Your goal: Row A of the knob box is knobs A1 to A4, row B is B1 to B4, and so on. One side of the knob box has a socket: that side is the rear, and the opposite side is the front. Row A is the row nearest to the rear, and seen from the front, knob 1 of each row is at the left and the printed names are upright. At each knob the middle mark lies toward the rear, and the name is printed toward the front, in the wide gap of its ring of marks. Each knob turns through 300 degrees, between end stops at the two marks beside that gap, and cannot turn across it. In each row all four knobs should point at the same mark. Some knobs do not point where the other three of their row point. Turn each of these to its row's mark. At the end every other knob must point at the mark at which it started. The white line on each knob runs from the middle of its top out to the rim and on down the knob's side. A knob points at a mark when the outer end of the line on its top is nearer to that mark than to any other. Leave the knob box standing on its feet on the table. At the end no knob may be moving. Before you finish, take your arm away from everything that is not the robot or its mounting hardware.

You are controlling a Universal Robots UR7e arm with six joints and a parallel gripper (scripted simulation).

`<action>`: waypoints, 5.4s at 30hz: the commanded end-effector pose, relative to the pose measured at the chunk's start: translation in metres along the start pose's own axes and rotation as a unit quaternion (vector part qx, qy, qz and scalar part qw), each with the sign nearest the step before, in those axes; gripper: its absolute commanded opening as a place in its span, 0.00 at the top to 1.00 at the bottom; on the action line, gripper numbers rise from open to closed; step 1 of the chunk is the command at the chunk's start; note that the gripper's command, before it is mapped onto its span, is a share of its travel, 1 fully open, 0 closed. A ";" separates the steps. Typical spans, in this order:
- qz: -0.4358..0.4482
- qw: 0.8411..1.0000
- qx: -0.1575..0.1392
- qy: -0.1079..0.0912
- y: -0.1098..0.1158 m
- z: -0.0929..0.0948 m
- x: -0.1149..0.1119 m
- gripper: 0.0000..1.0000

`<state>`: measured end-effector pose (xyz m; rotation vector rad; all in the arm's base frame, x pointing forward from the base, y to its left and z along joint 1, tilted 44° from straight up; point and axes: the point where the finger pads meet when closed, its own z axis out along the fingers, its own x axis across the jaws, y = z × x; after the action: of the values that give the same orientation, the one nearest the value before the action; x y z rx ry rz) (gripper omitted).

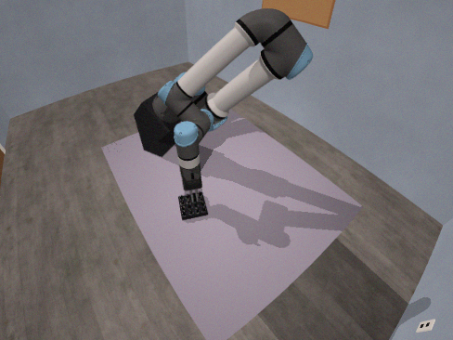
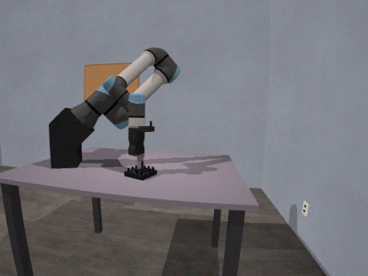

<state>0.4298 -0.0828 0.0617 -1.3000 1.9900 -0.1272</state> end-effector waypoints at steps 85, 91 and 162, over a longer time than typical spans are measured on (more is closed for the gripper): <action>-0.029 1.000 0.000 0.000 0.000 -0.037 0.000 0.54; -0.029 1.000 0.000 0.000 0.000 -0.038 0.000 0.54; 0.647 0.762 0.000 0.000 -0.001 -0.057 0.004 0.54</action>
<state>0.3950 -0.1043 0.1002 0.1853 2.4167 0.5035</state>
